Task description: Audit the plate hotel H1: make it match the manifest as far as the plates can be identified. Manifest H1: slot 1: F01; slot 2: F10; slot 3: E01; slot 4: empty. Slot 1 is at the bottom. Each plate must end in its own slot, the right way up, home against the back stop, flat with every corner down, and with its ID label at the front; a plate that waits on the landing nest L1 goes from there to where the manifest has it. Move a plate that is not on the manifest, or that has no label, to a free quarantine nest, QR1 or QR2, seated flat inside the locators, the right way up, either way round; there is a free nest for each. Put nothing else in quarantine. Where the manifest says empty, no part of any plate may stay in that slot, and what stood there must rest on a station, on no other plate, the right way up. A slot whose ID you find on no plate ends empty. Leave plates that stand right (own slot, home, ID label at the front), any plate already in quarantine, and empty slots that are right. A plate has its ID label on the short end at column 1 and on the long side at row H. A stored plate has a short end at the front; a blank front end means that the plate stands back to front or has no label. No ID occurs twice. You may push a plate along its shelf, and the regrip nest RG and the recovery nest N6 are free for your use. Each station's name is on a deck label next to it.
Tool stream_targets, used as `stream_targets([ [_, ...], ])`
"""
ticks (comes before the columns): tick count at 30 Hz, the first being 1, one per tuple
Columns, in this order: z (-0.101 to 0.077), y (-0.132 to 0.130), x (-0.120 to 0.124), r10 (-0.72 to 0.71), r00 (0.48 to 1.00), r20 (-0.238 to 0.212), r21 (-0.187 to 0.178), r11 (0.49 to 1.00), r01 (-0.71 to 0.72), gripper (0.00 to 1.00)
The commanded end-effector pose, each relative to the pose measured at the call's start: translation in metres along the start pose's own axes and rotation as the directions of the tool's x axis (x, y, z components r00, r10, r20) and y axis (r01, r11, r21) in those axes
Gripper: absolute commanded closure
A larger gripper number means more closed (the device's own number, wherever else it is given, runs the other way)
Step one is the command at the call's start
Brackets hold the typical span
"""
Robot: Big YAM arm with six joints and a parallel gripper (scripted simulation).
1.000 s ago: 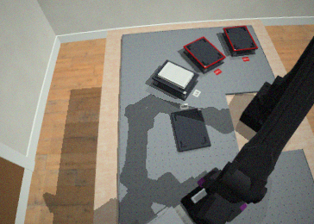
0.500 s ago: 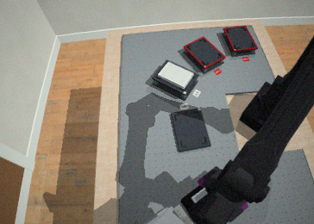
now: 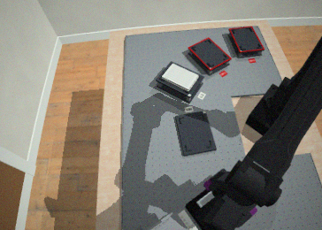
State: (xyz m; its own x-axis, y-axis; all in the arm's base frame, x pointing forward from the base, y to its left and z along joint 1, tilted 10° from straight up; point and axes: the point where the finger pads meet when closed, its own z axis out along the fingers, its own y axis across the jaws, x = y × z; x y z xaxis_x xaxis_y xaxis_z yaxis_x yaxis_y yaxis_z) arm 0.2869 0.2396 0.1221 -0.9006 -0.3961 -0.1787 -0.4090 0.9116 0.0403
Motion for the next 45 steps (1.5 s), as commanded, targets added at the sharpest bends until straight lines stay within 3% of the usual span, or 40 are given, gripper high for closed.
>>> stream_targets([
  [1, -0.036, 0.004, -0.026, 0.005, 0.997, 0.072, -0.020, 1.000, -0.003, 0.14],
  [13, -0.069, 0.005, -0.024, 0.005, 0.997, 0.074, -0.022, 1.000, -0.003, 0.14],
  [16, -0.069, 0.005, -0.024, 0.004, 0.998, 0.066, -0.020, 1.000, -0.003, 0.14],
  [30, -0.111, 0.006, -0.021, 0.005, 0.997, 0.076, -0.024, 1.000, -0.003, 0.14],
  [33, -0.108, 0.006, -0.021, 0.004, 0.998, 0.061, -0.019, 1.000, -0.003, 0.14],
  [40, -0.133, 0.007, -0.019, 0.005, 0.997, 0.077, -0.024, 1.000, -0.003, 0.14],
  [44, -0.130, -0.006, -0.022, 0.057, 0.996, 0.064, -0.022, 0.998, -0.056, 0.14],
  [45, -0.115, -0.013, -0.007, 0.073, 0.997, 0.028, -0.010, 0.997, -0.073, 0.14],
])
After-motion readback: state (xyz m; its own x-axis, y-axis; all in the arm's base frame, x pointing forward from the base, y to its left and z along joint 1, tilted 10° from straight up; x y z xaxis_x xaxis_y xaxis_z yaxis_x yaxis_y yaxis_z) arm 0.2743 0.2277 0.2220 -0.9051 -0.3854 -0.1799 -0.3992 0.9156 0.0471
